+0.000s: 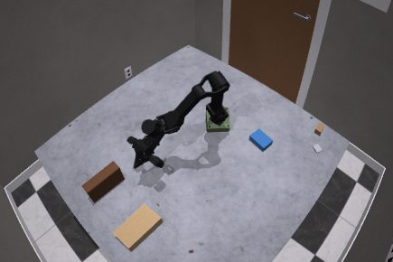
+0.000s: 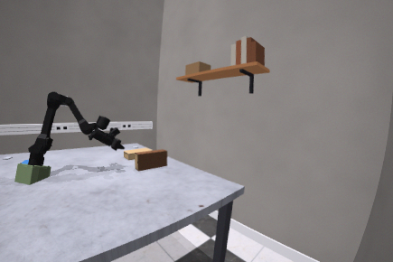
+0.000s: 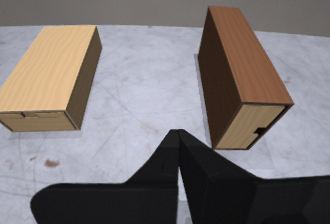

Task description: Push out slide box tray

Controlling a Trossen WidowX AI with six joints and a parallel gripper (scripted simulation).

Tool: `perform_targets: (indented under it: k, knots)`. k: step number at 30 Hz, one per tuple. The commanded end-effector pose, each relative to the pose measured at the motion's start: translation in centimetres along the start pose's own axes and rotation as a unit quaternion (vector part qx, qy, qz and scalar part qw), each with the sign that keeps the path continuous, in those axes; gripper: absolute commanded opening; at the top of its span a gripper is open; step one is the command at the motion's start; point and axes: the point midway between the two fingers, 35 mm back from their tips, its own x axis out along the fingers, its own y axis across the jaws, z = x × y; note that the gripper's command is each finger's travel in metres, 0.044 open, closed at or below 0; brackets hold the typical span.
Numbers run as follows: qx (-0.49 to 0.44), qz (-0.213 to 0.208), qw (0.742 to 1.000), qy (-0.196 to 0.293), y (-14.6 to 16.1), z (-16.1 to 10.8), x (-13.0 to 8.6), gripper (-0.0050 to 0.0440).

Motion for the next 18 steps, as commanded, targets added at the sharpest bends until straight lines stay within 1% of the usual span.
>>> perform_targets:
  k: [1, 3, 5, 18]
  knots:
    - [0.003, -0.005, 1.0, -0.009, -5.2, -0.1, -1.3, -0.005]
    - [0.006, -0.01, 1.0, -0.014, -7.2, -0.3, -2.1, -0.005]
    - [0.007, -0.013, 1.0, -0.016, -8.2, -0.4, -2.6, -0.005]
    - [0.006, -0.014, 1.0, -0.02, -8.1, 0.0, -2.7, -0.005]
